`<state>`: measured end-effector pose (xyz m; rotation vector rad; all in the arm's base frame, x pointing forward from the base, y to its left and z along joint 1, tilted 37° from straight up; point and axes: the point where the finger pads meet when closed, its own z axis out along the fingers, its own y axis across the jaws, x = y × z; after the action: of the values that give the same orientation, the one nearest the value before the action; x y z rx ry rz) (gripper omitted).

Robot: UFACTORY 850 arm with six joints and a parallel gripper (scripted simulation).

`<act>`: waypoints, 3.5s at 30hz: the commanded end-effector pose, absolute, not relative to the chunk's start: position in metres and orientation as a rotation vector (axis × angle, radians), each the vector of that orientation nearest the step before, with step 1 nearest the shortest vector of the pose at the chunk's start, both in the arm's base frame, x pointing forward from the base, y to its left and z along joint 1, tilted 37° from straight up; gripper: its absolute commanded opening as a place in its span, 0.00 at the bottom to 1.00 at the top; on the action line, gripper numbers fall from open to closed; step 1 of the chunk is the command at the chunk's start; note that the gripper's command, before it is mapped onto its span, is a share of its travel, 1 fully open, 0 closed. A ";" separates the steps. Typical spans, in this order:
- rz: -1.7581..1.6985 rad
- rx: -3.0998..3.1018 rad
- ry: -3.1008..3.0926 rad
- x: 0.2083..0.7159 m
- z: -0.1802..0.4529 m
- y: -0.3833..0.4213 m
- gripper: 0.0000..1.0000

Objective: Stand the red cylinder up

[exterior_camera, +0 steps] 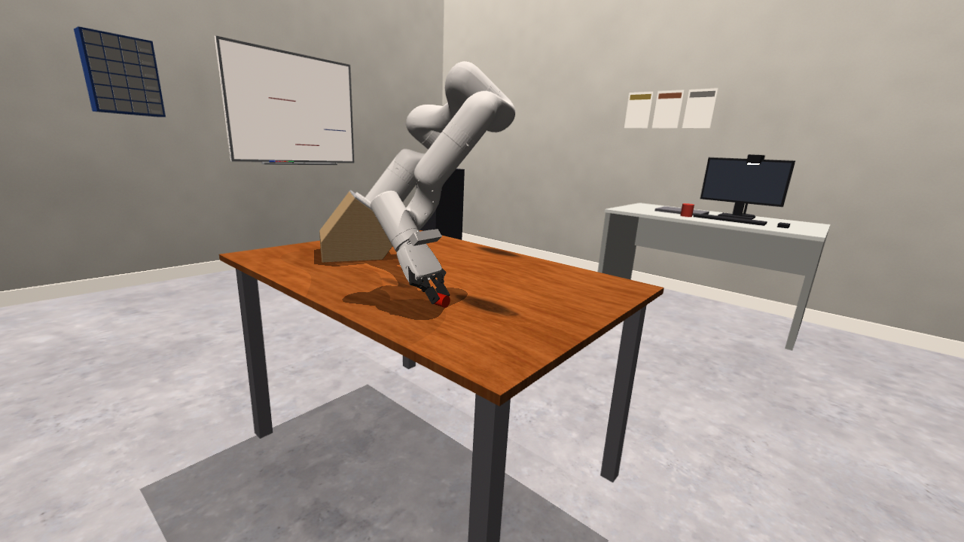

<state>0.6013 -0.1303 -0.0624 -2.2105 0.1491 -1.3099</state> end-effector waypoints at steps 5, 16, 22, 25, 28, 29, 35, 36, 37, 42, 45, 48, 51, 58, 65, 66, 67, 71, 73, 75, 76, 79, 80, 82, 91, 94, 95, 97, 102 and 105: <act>-1.312 -2.210 0.149 0.602 -0.062 -0.131 0.34; -1.312 -2.210 0.149 0.602 -0.062 -0.131 0.34; -1.312 -2.210 0.149 0.599 -0.054 -0.136 0.34; -1.312 -2.210 0.149 0.596 -0.045 -0.143 0.34; -1.312 -2.210 0.149 0.595 -0.040 -0.146 0.34; -1.312 -2.210 0.149 0.595 -0.040 -0.146 0.34; -1.312 -2.210 0.149 0.595 -0.040 -0.146 0.34; -1.312 -2.210 0.149 0.595 -0.040 -0.146 0.34; -1.312 -2.210 0.149 0.595 -0.040 -0.146 0.34; -1.312 -2.210 0.149 0.595 -0.040 -0.146 0.34; -1.312 -2.210 0.149 0.595 -0.040 -0.146 0.34; -1.312 -2.210 0.149 0.595 -0.040 -0.146 0.34; -1.312 -2.210 0.149 0.595 -0.040 -0.146 0.34; -1.312 -2.210 0.149 0.595 -0.040 -0.146 0.34; -1.217 -2.246 0.118 0.596 -0.040 -0.143 0.34; -1.217 -2.246 0.118 0.596 -0.040 -0.143 0.34; -1.217 -2.246 0.118 0.596 -0.040 -0.143 0.34; -1.053 -2.329 0.064 0.597 -0.039 -0.144 0.34; -1.011 -2.355 0.050 0.596 -0.039 -0.146 0.34; -1.010 -2.357 0.050 0.598 -0.037 -0.147 0.34; -1.010 -2.357 0.050 0.598 -0.037 -0.147 0.34; -1.010 -2.357 0.050 0.598 -0.037 -0.147 0.34; -1.010 -2.357 0.050 0.598 -0.037 -0.147 0.34; -1.009 -2.357 0.049 0.598 -0.037 -0.147 0.34; -0.837 -2.399 -0.005 0.599 -0.036 -0.143 0.34; -0.738 -2.443 -0.036 0.600 -0.035 -0.145 0.34; -0.716 -2.455 -0.043 0.600 -0.035 -0.146 0.34; -0.693 -2.468 -0.050 0.601 -0.035 -0.148 0.34; -0.693 -2.468 -0.050 0.603 -0.033 -0.148 0.34; -0.693 -2.468 -0.050 0.603 -0.033 -0.148 0.34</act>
<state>0.6019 -0.1481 -0.0344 -2.4720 -0.0475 -0.7048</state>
